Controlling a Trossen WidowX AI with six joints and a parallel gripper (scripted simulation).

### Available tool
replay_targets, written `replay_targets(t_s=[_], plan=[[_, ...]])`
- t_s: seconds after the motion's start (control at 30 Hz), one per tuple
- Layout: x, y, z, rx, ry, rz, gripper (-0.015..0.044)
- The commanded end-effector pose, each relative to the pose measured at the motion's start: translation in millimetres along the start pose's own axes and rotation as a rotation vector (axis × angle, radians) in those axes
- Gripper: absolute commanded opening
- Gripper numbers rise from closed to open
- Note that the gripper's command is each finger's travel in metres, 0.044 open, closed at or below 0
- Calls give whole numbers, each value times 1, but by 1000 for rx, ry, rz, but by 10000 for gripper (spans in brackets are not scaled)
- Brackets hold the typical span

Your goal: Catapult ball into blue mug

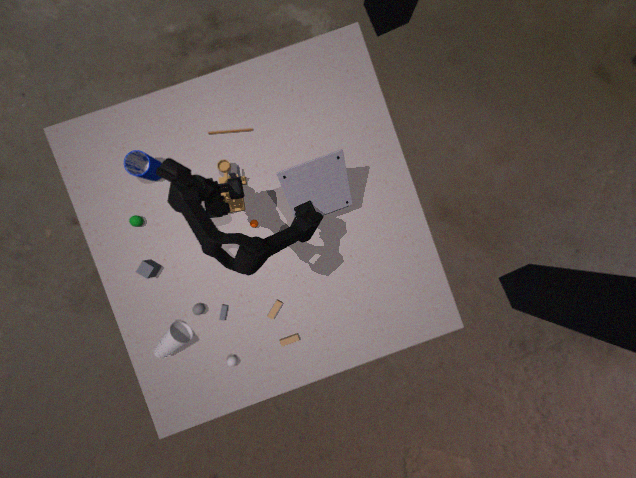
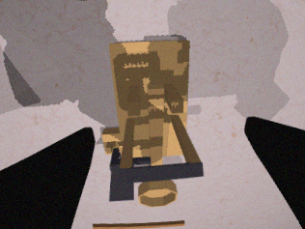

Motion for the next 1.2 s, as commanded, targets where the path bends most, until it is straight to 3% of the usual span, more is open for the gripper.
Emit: replay_targets(t_s=[0.0, 1.17], plan=[[-3, -29, 2, -13, -5, -18, 440], [-4, -78, 3, -12, -5, -20, 440]])
Point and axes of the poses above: the point midway between the two fingers, 35 mm back from their tips, its own y axis back along the fingers, its own z axis across the jaws, x = y × z, the point moved 7 cm from there along y, back along the fingers, and after that the axes turned 15 degrees about y, right-handed, at the moved point
